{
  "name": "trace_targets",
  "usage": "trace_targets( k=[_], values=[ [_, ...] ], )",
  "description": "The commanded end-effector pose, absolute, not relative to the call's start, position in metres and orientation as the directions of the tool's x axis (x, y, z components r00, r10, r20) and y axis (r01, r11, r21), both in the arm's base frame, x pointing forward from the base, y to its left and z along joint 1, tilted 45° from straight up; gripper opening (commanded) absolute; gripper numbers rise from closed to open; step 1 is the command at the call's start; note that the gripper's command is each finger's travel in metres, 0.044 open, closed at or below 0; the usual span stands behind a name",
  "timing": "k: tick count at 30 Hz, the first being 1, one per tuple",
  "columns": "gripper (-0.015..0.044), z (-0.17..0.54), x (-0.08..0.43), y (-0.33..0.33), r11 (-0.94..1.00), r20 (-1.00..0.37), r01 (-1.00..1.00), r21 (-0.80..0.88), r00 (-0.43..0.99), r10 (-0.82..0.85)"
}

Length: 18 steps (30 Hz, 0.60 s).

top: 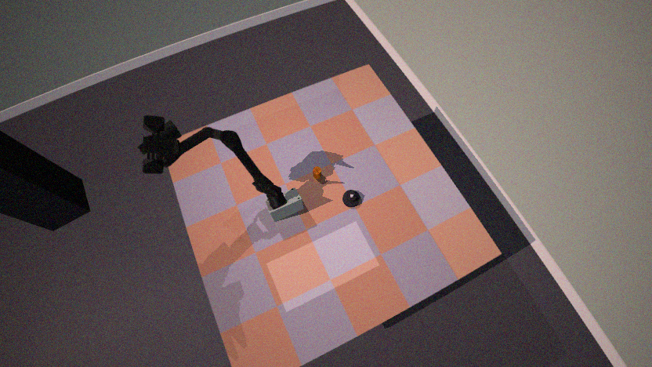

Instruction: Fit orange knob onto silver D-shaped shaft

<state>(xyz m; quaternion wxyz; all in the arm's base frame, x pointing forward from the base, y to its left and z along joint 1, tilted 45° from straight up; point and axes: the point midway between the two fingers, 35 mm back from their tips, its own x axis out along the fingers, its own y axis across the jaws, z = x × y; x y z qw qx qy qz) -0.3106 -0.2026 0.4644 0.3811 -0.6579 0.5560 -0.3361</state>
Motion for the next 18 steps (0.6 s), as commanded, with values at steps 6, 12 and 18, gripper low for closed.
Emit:
trace_targets(
  k=[6, 12, 18],
  values=[
    [0.0440, 0.476, -0.300, -0.228, -0.174, 0.105, -0.358, -0.917, 0.203, -0.974],
    [0.0440, 0.466, -0.267, -0.296, -0.201, 0.155, -0.104, -0.974, 0.338, -0.928],
    [0.0440, 0.450, -0.219, -0.357, -0.127, 0.180, 0.149, -0.981, 0.432, -0.884]
  ],
)
